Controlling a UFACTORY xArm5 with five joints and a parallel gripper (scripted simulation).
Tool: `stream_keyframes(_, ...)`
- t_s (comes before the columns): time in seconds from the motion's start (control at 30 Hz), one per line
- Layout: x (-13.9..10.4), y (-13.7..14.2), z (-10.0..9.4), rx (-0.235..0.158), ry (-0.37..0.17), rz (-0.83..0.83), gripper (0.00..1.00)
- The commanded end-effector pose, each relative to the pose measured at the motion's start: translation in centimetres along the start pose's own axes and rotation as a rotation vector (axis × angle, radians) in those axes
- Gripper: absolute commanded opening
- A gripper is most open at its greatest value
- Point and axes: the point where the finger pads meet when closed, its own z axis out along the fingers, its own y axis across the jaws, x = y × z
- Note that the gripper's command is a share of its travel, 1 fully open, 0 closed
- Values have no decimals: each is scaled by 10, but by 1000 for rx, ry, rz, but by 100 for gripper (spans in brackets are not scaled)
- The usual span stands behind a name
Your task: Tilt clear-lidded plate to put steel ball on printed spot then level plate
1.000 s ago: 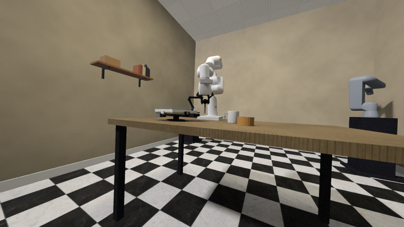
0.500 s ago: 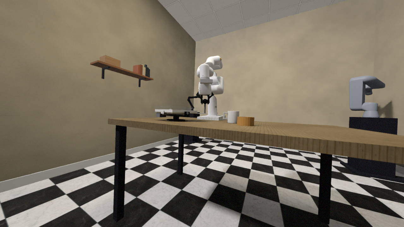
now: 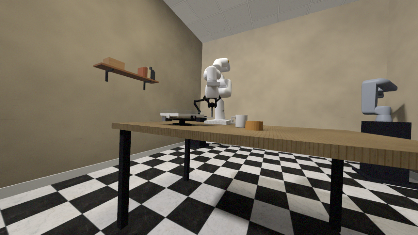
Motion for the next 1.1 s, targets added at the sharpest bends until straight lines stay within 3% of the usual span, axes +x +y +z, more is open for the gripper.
stream_keyframes(0.0,-1,0,0,-1,0,-1,0)
stream_keyframes(1.07,2,1,-1,-1,1,11,0)
